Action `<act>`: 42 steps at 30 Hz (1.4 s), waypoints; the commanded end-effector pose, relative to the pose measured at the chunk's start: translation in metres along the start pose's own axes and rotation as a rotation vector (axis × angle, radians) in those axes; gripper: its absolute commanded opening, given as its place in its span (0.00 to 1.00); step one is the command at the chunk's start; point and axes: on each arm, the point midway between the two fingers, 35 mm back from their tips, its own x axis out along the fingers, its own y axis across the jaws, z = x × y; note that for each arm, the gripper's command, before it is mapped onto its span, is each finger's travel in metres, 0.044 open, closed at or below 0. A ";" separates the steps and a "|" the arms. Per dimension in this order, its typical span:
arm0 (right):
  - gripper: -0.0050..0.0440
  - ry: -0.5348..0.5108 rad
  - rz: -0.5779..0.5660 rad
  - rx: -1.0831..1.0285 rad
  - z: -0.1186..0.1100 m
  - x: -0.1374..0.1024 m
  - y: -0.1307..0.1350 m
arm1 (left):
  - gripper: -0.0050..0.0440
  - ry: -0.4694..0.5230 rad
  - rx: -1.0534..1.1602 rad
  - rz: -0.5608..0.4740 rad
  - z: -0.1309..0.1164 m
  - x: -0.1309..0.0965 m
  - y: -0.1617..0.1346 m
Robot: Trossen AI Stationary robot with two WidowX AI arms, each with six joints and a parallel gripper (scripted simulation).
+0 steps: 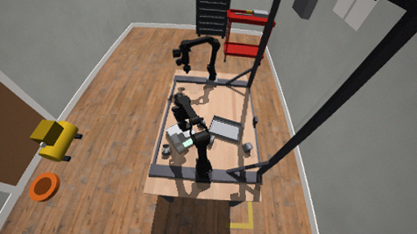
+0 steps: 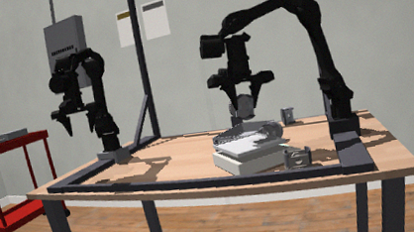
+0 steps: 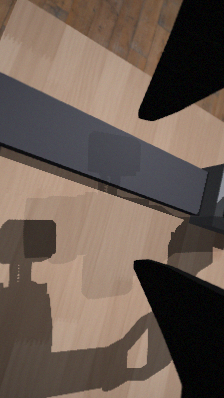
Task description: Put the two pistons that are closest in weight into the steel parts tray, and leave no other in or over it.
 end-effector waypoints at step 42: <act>0.92 -0.032 0.002 0.001 0.005 -0.008 0.000 | 0.43 -0.003 0.014 0.045 -0.001 0.053 0.005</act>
